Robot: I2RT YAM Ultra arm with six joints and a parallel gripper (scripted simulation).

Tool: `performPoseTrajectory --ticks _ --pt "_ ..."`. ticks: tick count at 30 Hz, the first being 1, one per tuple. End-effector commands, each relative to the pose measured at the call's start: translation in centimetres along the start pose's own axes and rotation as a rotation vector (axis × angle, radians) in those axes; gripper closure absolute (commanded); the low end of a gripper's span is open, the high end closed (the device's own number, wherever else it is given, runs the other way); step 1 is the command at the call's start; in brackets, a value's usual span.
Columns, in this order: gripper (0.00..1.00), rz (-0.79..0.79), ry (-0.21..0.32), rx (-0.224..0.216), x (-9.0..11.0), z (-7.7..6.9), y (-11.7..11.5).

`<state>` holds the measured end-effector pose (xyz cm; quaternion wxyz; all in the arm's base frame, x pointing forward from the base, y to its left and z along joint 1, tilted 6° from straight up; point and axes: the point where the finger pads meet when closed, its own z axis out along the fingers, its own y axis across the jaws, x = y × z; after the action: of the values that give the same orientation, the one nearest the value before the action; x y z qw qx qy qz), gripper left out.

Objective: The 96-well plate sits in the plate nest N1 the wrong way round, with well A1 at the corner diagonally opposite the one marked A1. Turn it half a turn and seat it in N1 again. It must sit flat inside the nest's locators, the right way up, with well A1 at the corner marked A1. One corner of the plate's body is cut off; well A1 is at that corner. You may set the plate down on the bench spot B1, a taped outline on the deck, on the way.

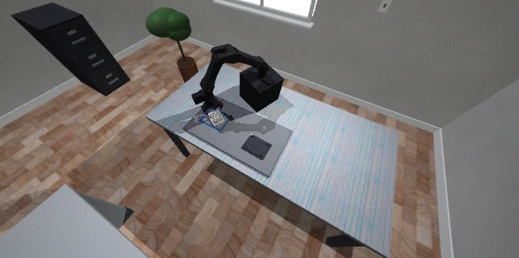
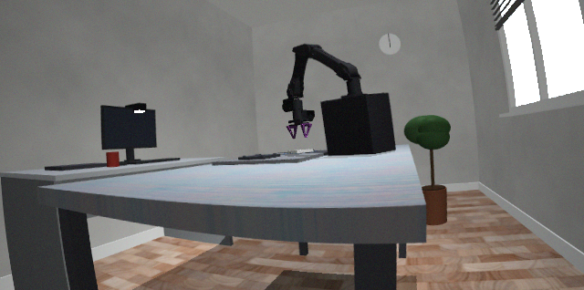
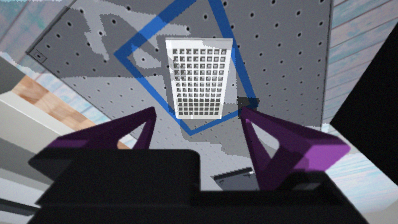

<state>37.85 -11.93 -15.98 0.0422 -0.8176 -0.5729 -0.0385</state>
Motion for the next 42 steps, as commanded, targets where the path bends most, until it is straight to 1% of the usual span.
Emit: performPoseTrajectory --ticks 1,12,14,29,31,42 --pt "0.0 0.0 -0.001 -0.023 0.0 -0.7 0.7" --pt "0.0 0.0 -0.001 -0.023 0.0 1.2 0.7" --pt "0.0 0.0 -0.001 -0.023 0.0 1.2 0.7" --pt "0.0 0.0 -0.001 -0.023 0.0 3.7 0.7" --pt "0.0 0.0 -0.001 -0.023 0.0 3.7 0.7" --pt "0.0 0.0 -0.001 -0.023 0.0 5.5 0.8"
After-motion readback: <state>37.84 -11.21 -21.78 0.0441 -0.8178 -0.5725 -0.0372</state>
